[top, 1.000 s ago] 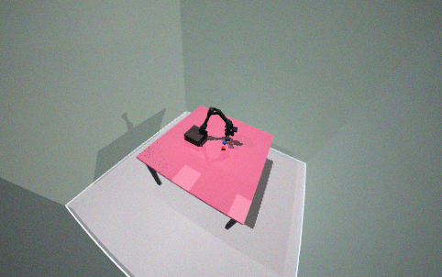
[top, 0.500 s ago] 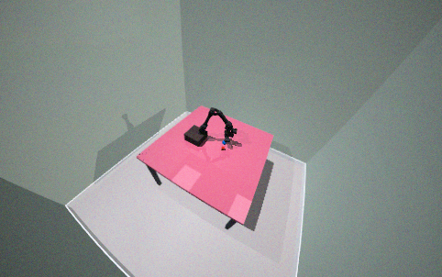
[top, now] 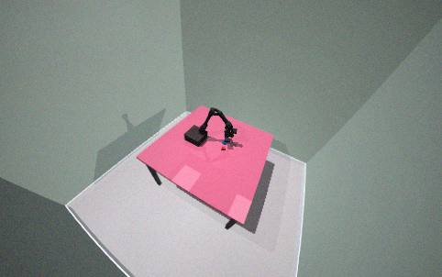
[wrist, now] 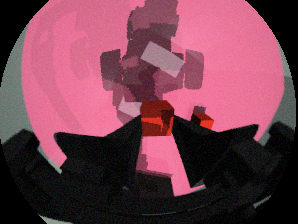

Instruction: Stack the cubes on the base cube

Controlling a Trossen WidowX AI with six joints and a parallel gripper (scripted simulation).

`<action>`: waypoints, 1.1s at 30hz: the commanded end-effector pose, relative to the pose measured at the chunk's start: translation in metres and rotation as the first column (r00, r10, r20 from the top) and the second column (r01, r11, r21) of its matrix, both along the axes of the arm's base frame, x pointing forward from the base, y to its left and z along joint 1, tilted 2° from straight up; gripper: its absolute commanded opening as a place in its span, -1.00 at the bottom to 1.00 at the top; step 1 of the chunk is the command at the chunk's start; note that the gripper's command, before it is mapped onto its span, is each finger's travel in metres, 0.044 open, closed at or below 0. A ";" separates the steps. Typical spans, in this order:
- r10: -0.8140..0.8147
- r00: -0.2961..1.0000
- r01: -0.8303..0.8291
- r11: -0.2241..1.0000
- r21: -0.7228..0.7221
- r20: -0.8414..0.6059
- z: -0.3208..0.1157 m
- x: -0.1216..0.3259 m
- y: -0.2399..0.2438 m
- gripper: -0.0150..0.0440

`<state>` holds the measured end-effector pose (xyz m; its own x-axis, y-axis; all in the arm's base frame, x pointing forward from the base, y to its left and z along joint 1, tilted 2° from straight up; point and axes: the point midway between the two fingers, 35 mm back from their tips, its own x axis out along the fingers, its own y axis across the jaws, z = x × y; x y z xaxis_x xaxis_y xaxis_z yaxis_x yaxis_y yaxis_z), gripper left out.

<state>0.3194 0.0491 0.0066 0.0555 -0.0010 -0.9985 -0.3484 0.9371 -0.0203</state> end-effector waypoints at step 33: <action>-0.010 1.000 0.010 1.000 0.000 -0.004 0.028 -0.002 -0.001 0.29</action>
